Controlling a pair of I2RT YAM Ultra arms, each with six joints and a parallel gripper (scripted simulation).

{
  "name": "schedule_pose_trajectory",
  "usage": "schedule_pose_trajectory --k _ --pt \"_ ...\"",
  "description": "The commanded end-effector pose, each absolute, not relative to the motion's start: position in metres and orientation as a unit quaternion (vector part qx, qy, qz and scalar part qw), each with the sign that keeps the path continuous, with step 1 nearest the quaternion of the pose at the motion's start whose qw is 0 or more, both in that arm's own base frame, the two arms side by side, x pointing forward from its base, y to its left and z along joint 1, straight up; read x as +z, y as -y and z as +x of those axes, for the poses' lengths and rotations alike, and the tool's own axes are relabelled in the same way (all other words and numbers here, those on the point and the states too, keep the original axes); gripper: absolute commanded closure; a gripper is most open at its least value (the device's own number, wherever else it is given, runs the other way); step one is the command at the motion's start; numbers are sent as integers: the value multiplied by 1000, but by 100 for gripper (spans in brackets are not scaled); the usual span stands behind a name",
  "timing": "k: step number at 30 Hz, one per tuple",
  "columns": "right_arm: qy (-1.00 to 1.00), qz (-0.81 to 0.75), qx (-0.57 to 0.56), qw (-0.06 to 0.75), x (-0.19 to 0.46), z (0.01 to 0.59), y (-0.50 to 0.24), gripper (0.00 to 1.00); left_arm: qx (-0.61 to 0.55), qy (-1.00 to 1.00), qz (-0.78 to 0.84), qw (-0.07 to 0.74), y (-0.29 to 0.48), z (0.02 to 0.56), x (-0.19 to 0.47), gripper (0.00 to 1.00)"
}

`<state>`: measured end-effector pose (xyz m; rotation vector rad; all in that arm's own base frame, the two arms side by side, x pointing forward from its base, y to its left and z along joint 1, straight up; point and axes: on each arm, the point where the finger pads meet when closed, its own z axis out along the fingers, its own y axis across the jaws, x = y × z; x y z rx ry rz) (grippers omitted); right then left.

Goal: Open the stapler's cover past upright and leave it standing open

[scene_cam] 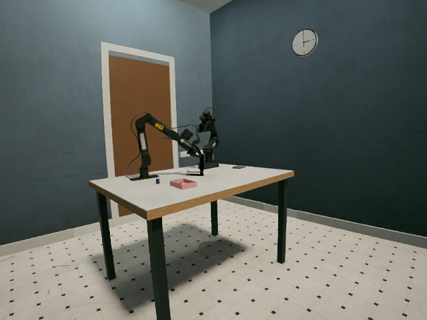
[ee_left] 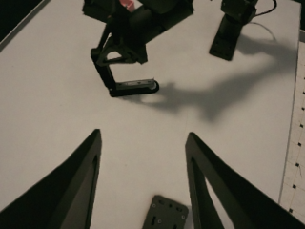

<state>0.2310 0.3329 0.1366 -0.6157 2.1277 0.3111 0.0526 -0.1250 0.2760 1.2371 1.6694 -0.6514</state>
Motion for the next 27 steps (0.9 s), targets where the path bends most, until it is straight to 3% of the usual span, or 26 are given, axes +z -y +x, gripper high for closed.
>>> schedule_pose_trajectory --k 1,27 --pt "-869 -248 128 409 144 235 -339 79 -268 -678 503 464 126 53 276 43" --pt "-915 -268 95 287 139 258 -353 79 -268 -678 503 464 126 53 276 43"
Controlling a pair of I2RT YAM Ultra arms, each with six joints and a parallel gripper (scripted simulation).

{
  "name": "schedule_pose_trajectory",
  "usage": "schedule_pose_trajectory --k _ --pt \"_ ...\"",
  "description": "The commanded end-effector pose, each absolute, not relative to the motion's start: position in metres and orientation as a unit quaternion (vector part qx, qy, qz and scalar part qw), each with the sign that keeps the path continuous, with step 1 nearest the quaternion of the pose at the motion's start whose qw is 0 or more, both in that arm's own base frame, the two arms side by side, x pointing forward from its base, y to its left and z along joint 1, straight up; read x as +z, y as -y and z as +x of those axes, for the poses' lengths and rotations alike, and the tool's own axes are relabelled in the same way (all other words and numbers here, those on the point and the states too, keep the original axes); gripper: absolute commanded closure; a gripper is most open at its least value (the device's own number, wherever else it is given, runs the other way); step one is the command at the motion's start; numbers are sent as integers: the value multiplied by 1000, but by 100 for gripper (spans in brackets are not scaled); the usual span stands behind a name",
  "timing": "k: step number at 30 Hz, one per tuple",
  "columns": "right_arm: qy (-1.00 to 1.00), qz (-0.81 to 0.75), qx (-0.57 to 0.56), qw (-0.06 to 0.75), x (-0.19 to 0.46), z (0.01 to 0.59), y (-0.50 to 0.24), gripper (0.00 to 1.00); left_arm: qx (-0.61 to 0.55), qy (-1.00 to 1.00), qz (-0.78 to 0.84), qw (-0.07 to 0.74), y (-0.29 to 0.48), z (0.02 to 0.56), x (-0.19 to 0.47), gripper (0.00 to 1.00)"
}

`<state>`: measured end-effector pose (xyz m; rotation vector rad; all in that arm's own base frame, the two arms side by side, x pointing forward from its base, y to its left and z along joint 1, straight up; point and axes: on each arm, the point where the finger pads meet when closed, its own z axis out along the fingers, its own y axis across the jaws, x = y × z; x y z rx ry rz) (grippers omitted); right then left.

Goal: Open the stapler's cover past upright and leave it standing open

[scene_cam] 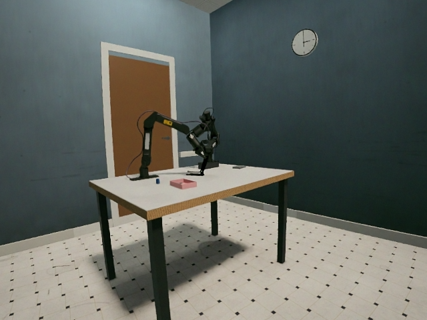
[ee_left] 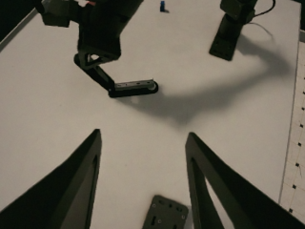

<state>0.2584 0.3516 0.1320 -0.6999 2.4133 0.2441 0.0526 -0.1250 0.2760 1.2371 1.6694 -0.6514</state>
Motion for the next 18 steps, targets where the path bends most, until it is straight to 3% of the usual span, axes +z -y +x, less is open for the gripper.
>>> schedule_pose_trajectory --k 1,15,17,18 --pt "-915 -268 95 287 139 258 -353 79 -268 -678 503 464 126 53 276 43" --pt "-913 -269 97 289 141 256 -354 79 -268 -678 503 464 126 53 276 43" --pt "-913 -269 97 289 141 256 -354 56 -268 -678 503 464 126 53 276 43" --pt "-913 -269 97 289 141 256 -354 51 -268 -678 503 464 126 53 276 43"
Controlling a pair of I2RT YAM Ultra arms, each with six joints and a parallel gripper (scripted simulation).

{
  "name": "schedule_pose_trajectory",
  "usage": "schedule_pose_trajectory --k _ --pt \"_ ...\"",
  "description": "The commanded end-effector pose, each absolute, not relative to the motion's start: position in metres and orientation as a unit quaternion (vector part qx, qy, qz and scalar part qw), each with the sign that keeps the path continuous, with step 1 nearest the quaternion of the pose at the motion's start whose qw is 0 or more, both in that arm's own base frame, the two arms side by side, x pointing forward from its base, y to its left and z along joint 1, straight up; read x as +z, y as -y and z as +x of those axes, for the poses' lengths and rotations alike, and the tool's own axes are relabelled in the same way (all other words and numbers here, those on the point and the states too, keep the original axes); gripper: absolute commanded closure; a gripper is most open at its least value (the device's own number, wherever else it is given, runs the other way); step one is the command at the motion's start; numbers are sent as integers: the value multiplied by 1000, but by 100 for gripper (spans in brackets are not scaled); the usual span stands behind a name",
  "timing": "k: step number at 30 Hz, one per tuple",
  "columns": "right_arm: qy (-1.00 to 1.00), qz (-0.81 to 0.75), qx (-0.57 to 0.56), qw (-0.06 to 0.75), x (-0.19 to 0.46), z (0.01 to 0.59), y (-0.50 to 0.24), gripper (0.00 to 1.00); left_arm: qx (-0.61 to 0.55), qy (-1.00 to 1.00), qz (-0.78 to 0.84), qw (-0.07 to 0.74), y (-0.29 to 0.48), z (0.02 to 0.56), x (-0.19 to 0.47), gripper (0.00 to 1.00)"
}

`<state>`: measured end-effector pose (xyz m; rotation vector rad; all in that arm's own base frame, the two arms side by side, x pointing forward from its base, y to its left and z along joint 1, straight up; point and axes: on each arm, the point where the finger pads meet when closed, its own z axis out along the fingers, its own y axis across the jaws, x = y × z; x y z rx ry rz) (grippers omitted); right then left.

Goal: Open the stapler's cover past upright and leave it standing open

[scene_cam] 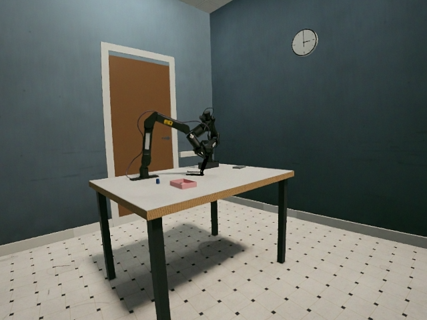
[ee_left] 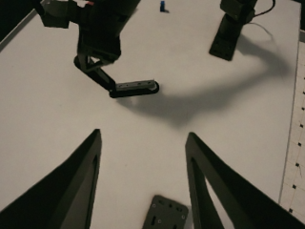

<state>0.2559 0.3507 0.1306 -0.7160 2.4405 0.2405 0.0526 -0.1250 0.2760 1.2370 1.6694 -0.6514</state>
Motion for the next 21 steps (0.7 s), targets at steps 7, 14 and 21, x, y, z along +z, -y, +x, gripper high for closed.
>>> schedule_pose_trajectory --k 7,14,21 --pt "-907 -267 108 306 161 258 -352 51 -268 -678 503 464 126 53 276 43" --pt "-905 -264 113 312 169 259 -352 51 -268 -678 503 464 126 53 276 43" --pt "-906 -261 113 315 180 249 -348 51 -268 -678 503 464 126 53 276 43"
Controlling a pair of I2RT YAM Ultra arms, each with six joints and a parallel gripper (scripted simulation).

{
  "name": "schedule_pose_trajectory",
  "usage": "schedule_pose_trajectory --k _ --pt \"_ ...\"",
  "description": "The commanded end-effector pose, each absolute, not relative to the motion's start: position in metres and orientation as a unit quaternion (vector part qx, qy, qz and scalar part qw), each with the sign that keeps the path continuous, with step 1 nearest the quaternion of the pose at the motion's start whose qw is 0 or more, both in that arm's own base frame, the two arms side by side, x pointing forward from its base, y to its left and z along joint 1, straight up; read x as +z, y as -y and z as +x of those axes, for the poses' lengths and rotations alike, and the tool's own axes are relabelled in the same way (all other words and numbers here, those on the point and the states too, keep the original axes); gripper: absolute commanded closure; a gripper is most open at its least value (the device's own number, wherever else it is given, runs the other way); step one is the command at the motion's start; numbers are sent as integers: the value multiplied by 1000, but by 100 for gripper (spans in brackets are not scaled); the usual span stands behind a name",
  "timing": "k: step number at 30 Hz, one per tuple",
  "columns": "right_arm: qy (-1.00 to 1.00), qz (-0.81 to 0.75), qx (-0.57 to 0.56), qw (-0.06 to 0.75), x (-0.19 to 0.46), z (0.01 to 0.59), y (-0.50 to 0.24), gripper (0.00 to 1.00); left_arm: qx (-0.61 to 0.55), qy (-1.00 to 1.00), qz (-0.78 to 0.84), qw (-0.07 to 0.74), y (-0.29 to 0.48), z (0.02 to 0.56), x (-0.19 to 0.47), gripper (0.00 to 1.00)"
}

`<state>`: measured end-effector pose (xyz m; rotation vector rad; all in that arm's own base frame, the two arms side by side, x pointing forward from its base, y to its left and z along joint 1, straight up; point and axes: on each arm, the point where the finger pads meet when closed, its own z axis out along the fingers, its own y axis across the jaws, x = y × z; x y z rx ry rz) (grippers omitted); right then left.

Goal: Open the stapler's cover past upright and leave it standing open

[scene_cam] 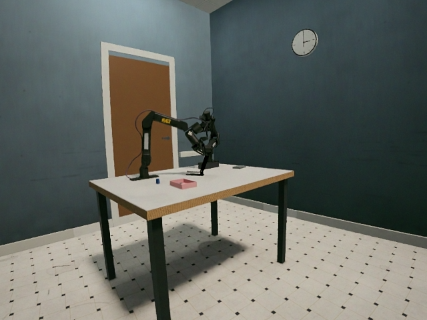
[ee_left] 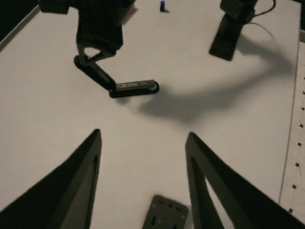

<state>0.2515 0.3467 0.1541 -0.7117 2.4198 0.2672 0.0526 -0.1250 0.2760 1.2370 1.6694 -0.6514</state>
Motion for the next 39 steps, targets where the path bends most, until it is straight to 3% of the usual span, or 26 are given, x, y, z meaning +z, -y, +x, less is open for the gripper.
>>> schedule_pose_trajectory --k 1,11,19,22,24,25,26,39 --pt "-907 -262 110 311 178 247 -350 51 -268 -678 503 464 126 53 276 43" --pt "-906 -261 114 313 221 220 -333 51 -268 -678 503 464 126 53 276 43" --pt "-915 -265 93 291 194 225 -329 51 -268 -678 503 464 126 53 276 43" --pt "-906 -292 107 286 197 219 -331 17 -268 -678 503 464 126 53 276 43" --pt "-906 -292 107 286 197 219 -331 17 -268 -678 503 464 126 53 276 43" --pt "-903 -308 109 280 194 215 -331 5 -268 -678 503 464 126 53 276 43" --pt "-897 -327 114 274 192 211 -331 0 -268 -678 503 464 126 53 276 43" --pt "-820 -528 141 169 141 153 -279 0 -268 -678 503 464 126 53 276 43"
